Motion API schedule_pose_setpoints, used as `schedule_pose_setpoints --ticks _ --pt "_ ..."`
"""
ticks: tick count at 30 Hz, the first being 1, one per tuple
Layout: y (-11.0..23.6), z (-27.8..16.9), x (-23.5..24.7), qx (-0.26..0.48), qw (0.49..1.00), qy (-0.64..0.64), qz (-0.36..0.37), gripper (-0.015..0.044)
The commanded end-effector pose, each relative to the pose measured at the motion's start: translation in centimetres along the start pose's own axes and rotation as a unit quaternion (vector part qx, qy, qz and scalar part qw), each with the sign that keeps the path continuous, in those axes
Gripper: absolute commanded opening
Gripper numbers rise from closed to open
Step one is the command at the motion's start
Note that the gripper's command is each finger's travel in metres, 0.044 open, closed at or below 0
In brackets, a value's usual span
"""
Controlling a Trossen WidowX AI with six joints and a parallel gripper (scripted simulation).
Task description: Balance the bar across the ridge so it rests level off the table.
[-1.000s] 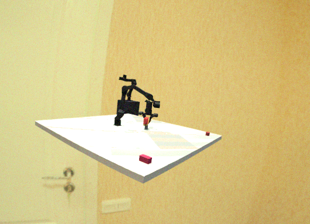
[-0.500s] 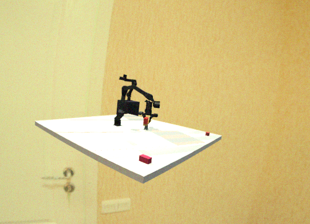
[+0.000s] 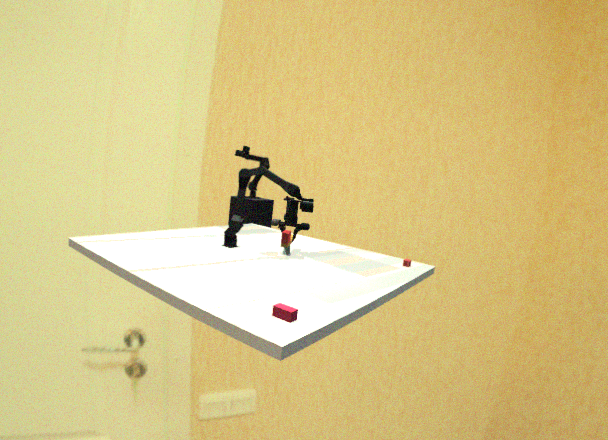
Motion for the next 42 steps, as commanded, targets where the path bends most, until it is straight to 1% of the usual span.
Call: schedule_pose_setpoints --ticks 1,8,9,12,13,19,21,42 --pt "0.0 0.0 0.0 0.0 1.0 0.0 0.0 0.0238" --pt "0.0 0.0 0.0 0.0 1.0 0.0 0.0 0.0421" --pt "0.0 0.0 0.0 0.0 1.0 0.0 0.0 0.044" --pt "0.2 0.0 0.0 0.0 1.0 0.0 0.0 0.044" --pt "0.8 0.1 -0.1 0.0 1.0 0.0 0.0 0.044" --pt "8.2 0.1 -0.3 0.0 1.0 0.0 0.0 0.044" --pt "9.8 0.0 0.0 0.0 1.0 0.0 0.0 0.044" --pt "10.0 0.0 0.0 0.0 1.0 0.0 0.0 0.044"
Point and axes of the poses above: the point midway between the two fingers, 35 mm back from their tips, its own y axis back along the fingers, its own x axis across the jaws, z = x × y, the point moved 8 cm from there along y, back along the fingers, and after that the axes turned 14 degrees about -y, right-handed, at the moved point
